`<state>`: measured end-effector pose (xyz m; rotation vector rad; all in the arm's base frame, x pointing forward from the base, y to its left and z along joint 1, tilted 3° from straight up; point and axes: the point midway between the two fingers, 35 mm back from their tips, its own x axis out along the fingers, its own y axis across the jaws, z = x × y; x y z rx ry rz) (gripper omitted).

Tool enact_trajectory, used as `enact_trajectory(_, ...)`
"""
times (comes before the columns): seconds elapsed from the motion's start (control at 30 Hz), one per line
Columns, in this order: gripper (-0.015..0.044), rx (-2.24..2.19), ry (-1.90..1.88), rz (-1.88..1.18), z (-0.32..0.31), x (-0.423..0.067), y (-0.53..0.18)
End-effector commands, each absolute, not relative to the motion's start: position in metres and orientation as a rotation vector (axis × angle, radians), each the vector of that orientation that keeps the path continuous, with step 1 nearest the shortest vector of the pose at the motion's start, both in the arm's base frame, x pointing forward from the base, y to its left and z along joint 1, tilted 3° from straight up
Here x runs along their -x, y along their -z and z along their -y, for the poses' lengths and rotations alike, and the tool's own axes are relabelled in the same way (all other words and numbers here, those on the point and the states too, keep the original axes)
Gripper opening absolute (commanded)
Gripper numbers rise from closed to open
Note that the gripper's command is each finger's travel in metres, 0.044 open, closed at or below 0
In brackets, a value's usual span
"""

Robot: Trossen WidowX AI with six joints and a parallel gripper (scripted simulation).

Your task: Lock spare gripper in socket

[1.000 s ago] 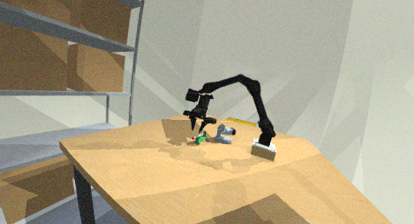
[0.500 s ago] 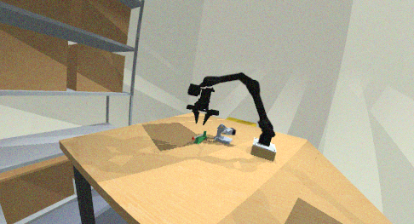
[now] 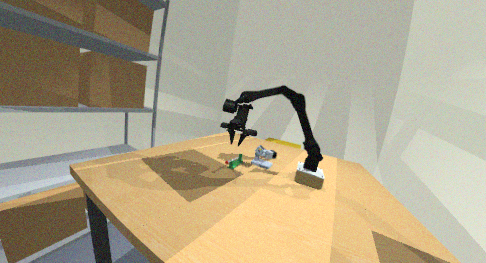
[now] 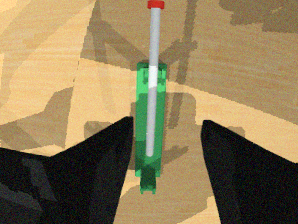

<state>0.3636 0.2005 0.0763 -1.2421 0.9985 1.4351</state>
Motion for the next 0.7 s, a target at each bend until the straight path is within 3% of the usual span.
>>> enact_trajectory(0.0,0.0180,1.241,-1.453,-1.031,-0.197,-0.358,-0.040)
enact_trajectory(0.67,0.0180,1.241,-1.453,-1.031,-0.198,-0.358,-0.013)
